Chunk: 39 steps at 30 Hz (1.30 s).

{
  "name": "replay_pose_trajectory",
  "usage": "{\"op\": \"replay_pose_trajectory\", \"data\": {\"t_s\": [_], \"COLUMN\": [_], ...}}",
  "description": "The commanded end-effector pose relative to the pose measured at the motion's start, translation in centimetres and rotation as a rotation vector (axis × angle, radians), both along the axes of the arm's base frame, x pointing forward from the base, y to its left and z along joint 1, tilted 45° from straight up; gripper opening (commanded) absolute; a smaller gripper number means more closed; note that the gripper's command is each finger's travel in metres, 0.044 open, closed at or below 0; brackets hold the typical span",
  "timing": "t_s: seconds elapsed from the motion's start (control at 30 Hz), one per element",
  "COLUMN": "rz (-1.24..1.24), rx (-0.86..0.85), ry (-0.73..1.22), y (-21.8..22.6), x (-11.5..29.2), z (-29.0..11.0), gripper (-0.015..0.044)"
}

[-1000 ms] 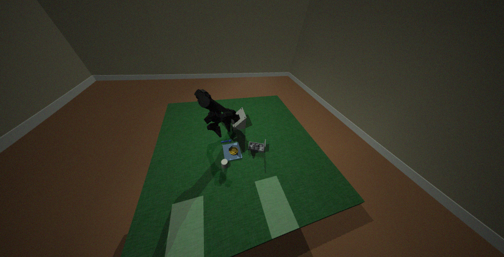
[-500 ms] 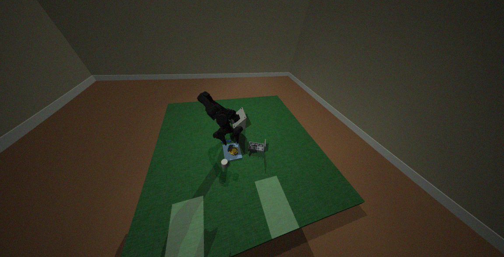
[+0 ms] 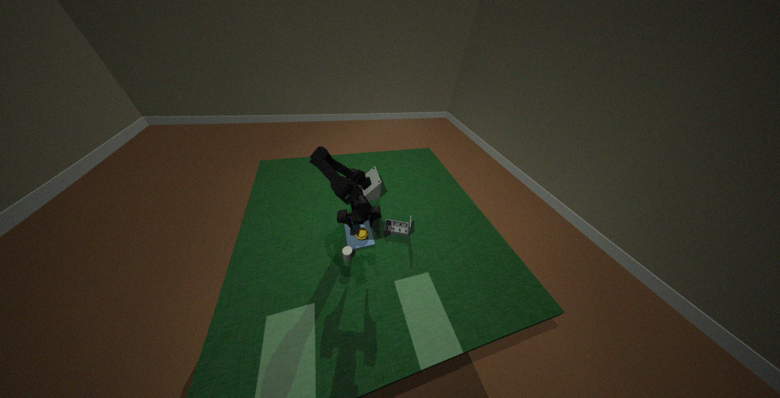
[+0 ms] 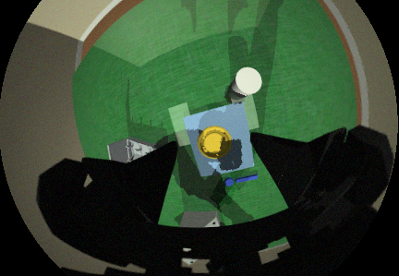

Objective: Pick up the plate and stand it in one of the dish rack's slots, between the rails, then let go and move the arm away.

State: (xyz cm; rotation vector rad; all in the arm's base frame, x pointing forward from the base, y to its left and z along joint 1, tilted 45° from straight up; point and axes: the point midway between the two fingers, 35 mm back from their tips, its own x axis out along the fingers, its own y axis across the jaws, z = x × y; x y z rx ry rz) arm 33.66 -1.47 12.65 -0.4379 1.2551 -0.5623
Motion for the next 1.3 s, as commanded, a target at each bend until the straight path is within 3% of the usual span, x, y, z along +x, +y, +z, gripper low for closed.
{"op": "replay_pose_trajectory", "data": {"t_s": [0.0,0.17,1.27], "rz": [0.003,0.009,0.009], "rx": [-0.069,-0.116,-0.117], "ry": [0.141,0.249,0.251], "y": [-1.4,-2.2,-5.1], "x": [-1.4,-2.5,-2.3], "z": [-2.0,-3.4,-6.6], "gripper": [0.0400,0.0400,0.0400]}}
